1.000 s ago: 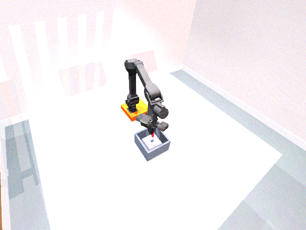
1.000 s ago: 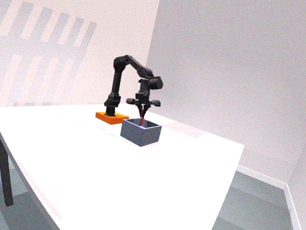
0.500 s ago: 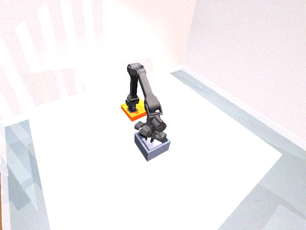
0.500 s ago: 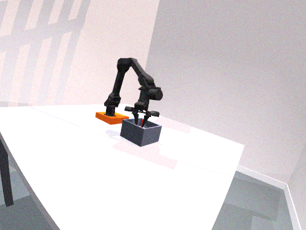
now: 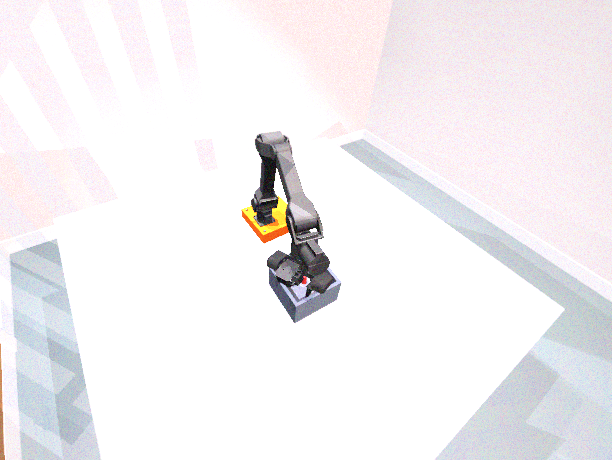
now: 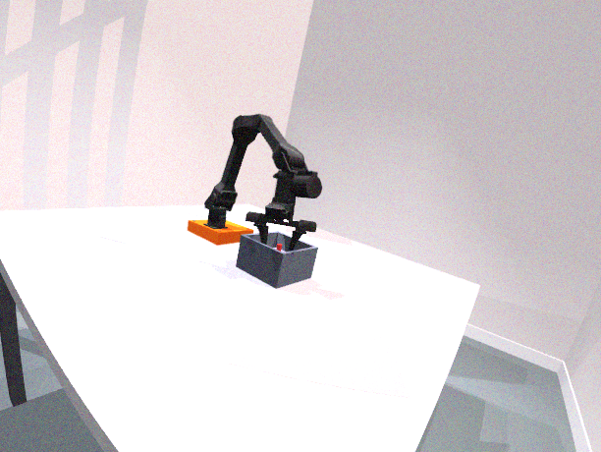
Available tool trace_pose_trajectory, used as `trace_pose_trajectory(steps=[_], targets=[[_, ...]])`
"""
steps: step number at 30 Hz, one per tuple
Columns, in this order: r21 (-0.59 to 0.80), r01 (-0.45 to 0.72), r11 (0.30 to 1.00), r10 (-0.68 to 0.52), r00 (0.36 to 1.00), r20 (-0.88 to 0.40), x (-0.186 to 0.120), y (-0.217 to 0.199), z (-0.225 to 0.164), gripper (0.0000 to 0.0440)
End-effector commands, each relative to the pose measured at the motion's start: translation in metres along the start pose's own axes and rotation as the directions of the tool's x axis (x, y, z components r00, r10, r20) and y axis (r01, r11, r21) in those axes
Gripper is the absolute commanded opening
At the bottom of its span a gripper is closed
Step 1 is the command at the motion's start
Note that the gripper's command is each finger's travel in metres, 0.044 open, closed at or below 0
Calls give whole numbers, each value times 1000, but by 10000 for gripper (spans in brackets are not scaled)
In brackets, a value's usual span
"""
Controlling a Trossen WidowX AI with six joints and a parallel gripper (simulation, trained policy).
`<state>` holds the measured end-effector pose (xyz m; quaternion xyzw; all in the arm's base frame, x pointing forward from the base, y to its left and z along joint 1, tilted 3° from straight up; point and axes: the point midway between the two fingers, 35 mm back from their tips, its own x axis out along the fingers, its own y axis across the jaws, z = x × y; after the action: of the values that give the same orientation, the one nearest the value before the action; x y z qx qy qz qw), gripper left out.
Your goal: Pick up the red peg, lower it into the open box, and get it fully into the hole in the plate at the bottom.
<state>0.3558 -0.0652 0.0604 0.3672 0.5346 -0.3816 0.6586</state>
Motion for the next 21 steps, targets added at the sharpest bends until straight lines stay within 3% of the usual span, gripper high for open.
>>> trace_pose_trajectory(steps=[1,12,21], targets=[[-1,-21,1000,21,999,45,2,6,20,440],[17,-87,996,84,986,143,-8,16,62,440],[17,-89,996,86,986,146,-9,16,64,440]])
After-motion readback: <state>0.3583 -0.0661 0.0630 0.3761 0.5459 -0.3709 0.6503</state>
